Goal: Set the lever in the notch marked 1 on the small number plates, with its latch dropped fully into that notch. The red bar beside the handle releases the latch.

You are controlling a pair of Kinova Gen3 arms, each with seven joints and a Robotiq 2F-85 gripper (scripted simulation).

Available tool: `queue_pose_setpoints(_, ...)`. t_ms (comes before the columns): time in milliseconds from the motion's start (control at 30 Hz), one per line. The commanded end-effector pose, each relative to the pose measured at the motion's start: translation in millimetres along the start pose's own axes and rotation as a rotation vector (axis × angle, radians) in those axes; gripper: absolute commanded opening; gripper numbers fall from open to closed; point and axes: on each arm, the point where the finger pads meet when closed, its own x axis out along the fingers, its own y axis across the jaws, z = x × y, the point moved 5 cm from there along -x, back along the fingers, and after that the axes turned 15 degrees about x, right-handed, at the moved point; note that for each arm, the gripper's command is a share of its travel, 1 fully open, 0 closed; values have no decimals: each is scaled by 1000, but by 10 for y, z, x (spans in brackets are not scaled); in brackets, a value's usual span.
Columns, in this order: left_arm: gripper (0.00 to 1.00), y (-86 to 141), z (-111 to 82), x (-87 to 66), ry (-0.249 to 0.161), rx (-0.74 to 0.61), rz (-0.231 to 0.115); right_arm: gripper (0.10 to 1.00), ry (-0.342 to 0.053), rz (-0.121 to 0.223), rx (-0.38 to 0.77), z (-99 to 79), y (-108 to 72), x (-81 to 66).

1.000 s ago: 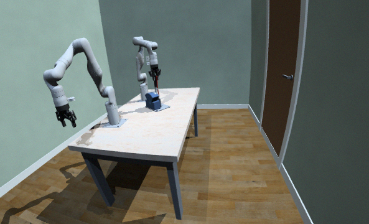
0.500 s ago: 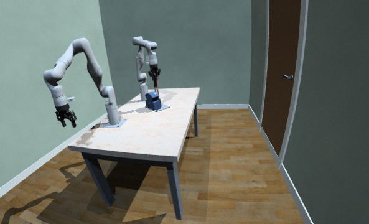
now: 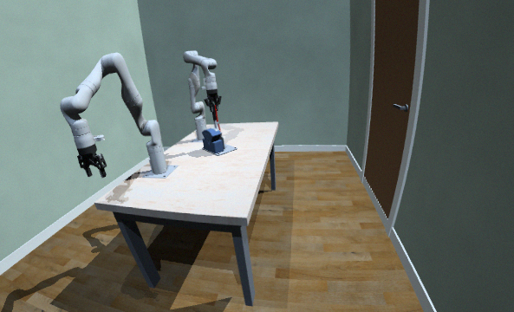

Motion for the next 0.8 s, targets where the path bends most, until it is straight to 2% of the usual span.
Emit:
queue_pose_setpoints(0, 99, -16, -65, -3, -1, 0, 0, 1000, -2, 0, 0, 2, 1, -6)
queue_pose_setpoints(500, 99, -86, -326, 22, 0, 0, 0, 1000, -2, 0, 0, 2, 1, -6)
queue_pose_setpoints(767, 99, -103, -389, 32, 0, 0, 0, 1000, -2, 0, 0, 2, 1, -6)
